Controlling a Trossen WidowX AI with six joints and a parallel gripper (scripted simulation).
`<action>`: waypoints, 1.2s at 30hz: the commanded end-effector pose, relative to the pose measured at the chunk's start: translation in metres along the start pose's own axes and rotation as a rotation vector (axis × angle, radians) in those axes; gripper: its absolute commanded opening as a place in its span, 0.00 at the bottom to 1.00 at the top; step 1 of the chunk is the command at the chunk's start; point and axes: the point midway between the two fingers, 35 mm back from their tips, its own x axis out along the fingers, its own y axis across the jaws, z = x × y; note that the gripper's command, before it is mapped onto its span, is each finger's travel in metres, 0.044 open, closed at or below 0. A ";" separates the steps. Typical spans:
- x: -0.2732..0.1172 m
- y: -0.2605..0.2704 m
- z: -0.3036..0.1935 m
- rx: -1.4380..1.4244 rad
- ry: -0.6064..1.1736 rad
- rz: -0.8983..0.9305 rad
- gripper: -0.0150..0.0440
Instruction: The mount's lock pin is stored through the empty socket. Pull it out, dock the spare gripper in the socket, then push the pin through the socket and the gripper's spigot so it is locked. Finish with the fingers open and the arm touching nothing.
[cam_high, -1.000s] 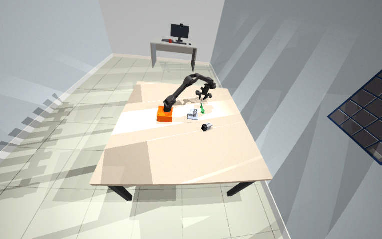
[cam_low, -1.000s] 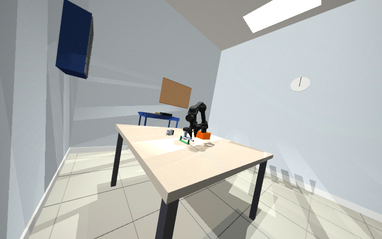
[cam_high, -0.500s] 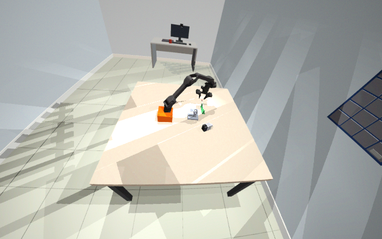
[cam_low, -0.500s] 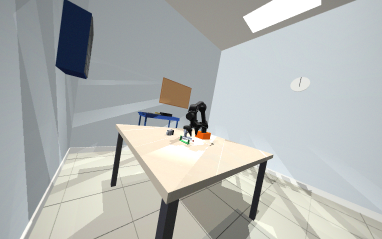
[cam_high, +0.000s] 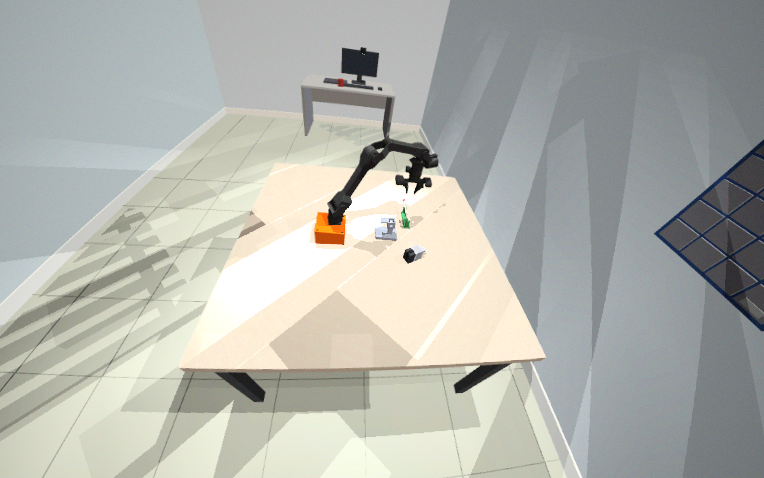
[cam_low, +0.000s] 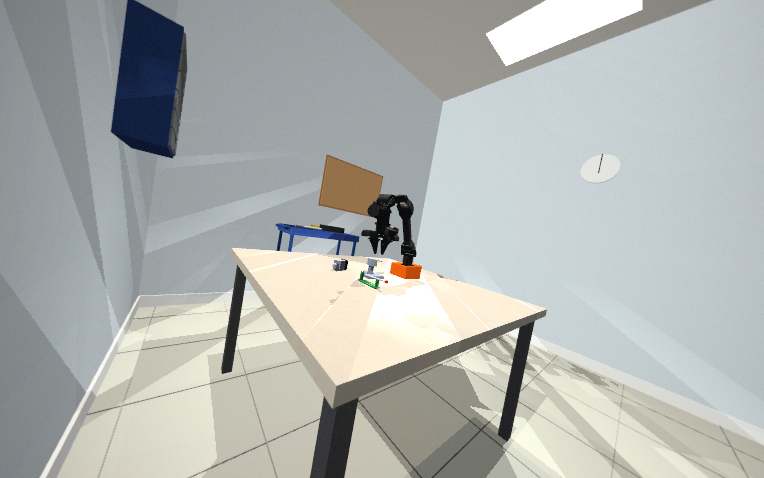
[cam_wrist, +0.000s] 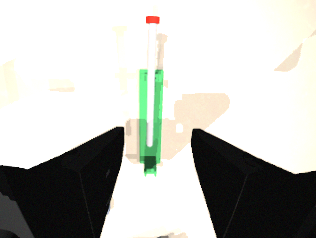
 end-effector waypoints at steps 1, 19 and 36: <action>0.022 0.002 -0.004 -0.007 0.013 0.009 0.56; 0.084 0.003 -0.010 -0.007 0.012 0.010 0.56; 0.112 0.003 -0.013 -0.007 0.012 0.010 0.56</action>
